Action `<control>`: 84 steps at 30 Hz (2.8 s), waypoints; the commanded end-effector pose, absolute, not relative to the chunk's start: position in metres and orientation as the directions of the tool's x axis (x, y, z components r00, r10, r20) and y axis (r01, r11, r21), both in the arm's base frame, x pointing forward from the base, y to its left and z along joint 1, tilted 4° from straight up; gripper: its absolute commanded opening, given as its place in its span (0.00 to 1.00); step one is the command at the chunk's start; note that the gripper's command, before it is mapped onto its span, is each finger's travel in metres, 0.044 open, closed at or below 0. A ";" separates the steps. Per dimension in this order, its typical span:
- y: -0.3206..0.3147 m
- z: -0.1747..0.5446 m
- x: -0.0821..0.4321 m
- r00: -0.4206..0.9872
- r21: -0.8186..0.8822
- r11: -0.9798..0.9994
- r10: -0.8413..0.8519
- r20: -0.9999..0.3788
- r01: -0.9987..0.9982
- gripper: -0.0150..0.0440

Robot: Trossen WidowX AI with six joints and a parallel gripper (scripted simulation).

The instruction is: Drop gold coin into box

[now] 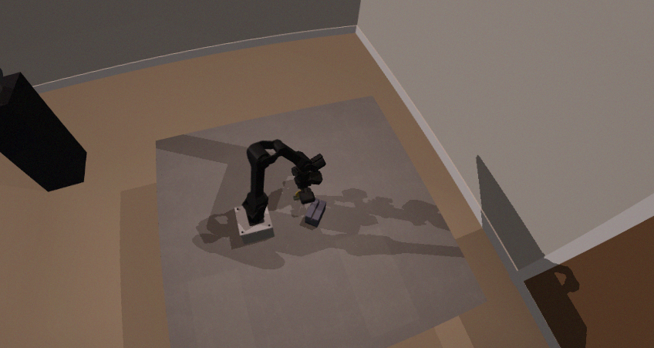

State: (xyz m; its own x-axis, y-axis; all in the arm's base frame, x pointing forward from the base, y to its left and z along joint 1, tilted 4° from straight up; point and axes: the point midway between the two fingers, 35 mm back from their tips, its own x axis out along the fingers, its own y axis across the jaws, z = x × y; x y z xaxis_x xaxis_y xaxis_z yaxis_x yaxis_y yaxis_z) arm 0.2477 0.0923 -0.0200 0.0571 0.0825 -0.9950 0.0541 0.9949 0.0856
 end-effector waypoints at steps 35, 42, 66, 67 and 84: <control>0.091 -0.016 0.246 0.047 0.078 0.995 0.075 -0.996 0.059 0.25; 0.090 0.001 0.247 0.047 0.078 0.995 0.075 -0.996 0.059 0.25; 0.085 0.058 0.240 0.047 0.078 0.995 0.075 -0.996 0.059 0.25; 0.085 0.058 0.240 0.047 0.078 0.996 0.075 -0.996 0.053 0.25; 0.089 0.059 0.245 0.048 0.043 0.872 0.076 -0.996 -0.487 0.25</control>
State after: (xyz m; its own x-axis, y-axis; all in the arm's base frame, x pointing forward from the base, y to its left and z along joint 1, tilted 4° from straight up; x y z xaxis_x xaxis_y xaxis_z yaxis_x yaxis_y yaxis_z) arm 0.2429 0.0882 0.0580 0.0463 0.0752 -0.9961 -0.4231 0.9048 0.0487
